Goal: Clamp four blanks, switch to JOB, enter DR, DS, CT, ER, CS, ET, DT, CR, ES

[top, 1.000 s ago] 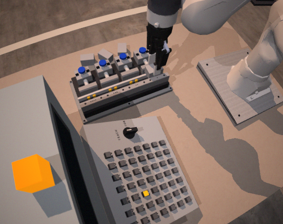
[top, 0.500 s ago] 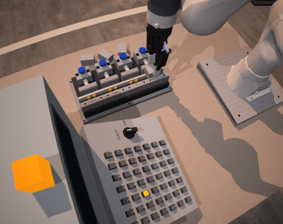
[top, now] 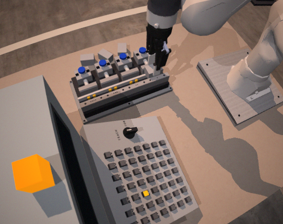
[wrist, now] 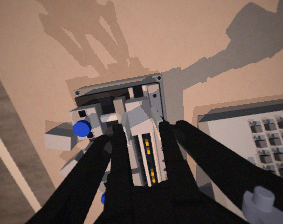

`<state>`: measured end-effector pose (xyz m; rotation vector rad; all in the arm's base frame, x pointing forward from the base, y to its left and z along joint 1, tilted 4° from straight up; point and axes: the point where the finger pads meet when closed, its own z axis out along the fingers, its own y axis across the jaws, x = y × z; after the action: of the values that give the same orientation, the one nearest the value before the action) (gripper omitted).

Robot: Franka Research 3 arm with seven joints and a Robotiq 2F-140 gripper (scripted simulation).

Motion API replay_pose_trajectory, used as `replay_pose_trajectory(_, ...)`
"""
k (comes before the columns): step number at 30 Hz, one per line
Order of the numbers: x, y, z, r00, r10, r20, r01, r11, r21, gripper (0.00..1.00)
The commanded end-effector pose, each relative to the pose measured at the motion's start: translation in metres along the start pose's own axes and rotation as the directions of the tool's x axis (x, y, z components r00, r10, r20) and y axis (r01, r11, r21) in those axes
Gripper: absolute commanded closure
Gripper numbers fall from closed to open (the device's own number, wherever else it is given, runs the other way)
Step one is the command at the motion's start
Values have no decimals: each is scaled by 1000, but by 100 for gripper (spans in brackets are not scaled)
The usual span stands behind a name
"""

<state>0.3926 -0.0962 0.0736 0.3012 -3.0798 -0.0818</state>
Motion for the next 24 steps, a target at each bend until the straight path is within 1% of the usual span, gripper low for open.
replay_pose_trajectory(1,-1,0,0,1000,-4,2,4,1000,3,100)
replay_pose_trajectory(20,-1,0,0,1000,-4,2,4,1000,3,100)
replay_pose_trajectory(21,-1,0,0,1000,-4,2,4,1000,3,60)
replay_pose_trajectory(24,-1,0,0,1000,-4,2,4,1000,3,60)
